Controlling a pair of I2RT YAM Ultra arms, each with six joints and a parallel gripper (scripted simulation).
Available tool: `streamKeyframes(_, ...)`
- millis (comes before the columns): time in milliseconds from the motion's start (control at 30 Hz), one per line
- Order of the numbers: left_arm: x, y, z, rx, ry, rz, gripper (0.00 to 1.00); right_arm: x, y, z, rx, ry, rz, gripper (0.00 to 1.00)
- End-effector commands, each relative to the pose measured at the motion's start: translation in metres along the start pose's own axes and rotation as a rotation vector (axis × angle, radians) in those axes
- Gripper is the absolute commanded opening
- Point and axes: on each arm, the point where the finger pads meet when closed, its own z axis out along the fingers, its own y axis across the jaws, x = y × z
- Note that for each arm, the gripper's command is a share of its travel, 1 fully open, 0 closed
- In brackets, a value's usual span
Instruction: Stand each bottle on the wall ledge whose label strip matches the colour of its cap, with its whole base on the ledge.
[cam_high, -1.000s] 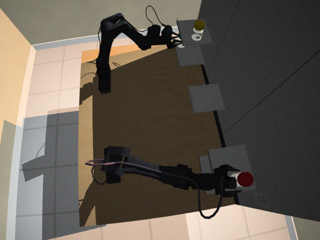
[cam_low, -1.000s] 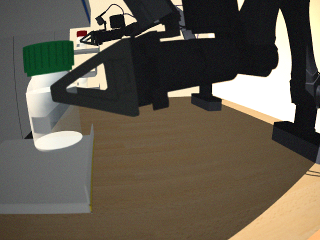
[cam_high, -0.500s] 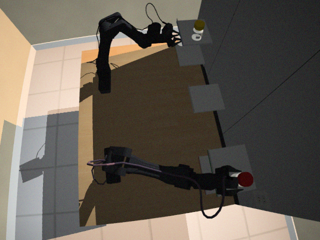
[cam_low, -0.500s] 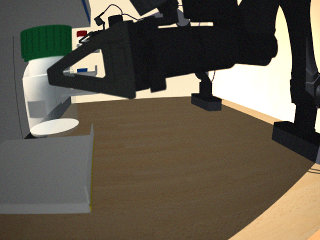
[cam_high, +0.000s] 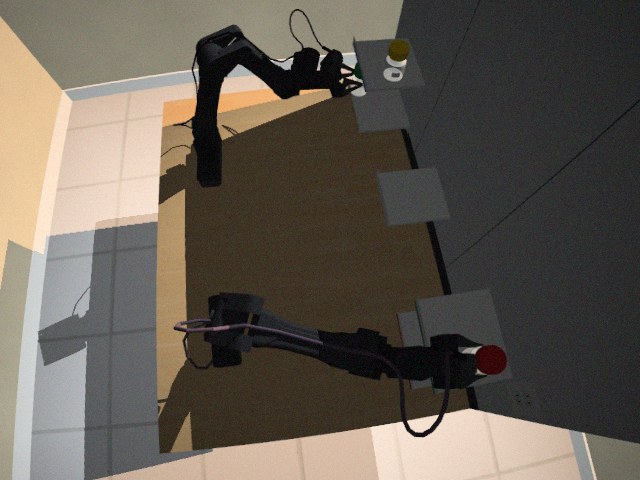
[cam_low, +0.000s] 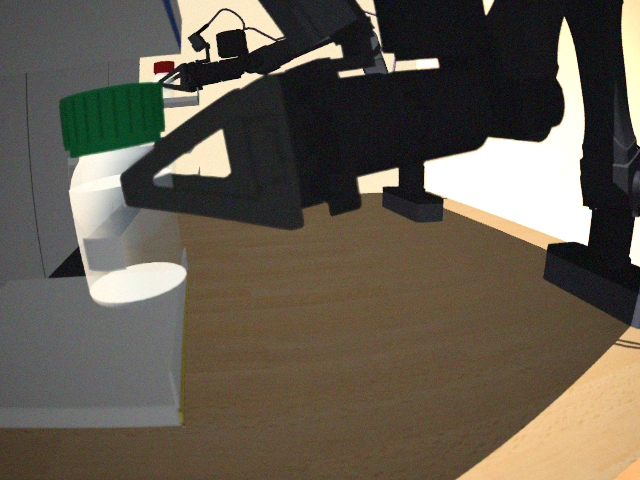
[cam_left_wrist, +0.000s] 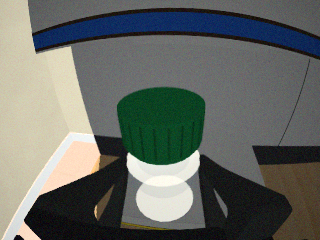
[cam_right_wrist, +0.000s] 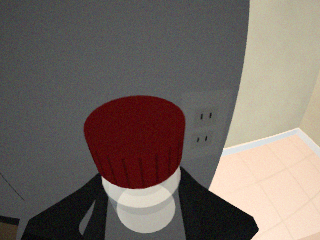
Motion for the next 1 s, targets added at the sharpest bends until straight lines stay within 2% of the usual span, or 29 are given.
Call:
streamKeyframes(0, -0.026, 0.003, -0.01, -0.001, -0.066, 0.017, 0.5, -0.038, 0.006, -0.006, -0.006, -0.081, -0.017, 0.54)
streamKeyframes(67, -0.022, 0.003, -0.014, -0.002, -0.057, 0.015, 0.5, -0.038, 0.005, -0.006, -0.005, -0.081, -0.017, 0.51)
streamKeyframes(200, -0.02, 0.004, -0.021, -0.005, -0.057, 0.015, 0.5, -0.038, 0.004, -0.006, -0.004, -0.081, -0.017, 0.06)
streamKeyframes(333, -0.018, 0.004, -0.03, -0.006, -0.057, 0.016, 0.5, -0.039, 0.002, -0.007, 0.0, -0.057, -0.011, 0.51)
streamKeyframes(400, -0.018, 0.004, -0.03, -0.006, -0.057, 0.016, 0.5, -0.039, 0.002, -0.007, 0.0, -0.057, -0.011, 0.51)
streamKeyframes(700, -0.01, 0.004, -0.051, -0.007, -0.045, 0.012, 0.5, -0.086, 0.002, -0.013, -0.003, -0.048, -0.009, 0.52)
streamKeyframes(967, -0.013, 0.003, -0.067, -0.003, -0.065, 0.018, 0.5, -0.09, 0.0, -0.014, 0.002, -0.05, -0.006, 0.52)
